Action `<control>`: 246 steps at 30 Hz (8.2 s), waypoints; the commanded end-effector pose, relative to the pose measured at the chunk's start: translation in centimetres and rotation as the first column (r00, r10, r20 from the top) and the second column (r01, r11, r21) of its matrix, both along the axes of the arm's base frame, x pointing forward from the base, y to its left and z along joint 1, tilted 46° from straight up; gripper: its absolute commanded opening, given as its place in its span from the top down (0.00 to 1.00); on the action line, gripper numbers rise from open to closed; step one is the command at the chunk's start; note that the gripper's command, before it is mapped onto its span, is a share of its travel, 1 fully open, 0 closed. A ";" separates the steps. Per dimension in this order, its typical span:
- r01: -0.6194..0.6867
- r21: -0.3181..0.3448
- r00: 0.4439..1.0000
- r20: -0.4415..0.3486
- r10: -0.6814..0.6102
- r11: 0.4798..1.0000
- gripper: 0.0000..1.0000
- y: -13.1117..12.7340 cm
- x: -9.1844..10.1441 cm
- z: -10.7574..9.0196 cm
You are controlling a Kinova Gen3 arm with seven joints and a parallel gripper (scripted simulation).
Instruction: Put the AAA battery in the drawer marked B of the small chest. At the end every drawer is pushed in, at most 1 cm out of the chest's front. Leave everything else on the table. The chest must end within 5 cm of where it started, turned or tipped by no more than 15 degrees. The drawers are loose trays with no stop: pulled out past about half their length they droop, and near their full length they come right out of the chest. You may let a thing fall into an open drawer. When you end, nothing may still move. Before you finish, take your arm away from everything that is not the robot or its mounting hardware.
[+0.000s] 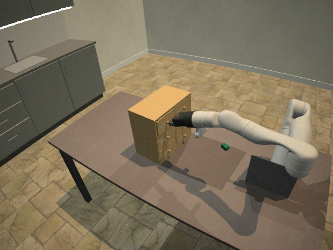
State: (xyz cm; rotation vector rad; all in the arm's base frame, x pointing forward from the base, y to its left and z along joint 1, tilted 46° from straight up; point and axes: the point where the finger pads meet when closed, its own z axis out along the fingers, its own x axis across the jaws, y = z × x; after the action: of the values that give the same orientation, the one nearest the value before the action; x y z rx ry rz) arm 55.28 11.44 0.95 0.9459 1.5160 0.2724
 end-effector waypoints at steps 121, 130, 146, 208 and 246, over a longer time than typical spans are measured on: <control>-0.002 -0.002 1.000 0.004 0.002 1.000 1.00 0.4 -3.8 0.0; -0.002 -0.002 1.000 0.004 0.002 1.000 1.00 0.6 -4.8 0.0; -0.003 -0.001 1.000 0.003 0.003 1.000 1.00 2.4 -9.3 1.1; 0.529 -0.075 0.698 -0.527 -0.484 0.845 1.00 8.2 -13.6 5.4; 0.710 -0.224 0.357 -0.703 -0.616 0.668 1.00 10.9 -15.8 7.8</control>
State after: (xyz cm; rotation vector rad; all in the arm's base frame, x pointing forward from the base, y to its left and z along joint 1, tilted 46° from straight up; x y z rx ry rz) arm 39.44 22.29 8.61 1.8439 1.6630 -0.7461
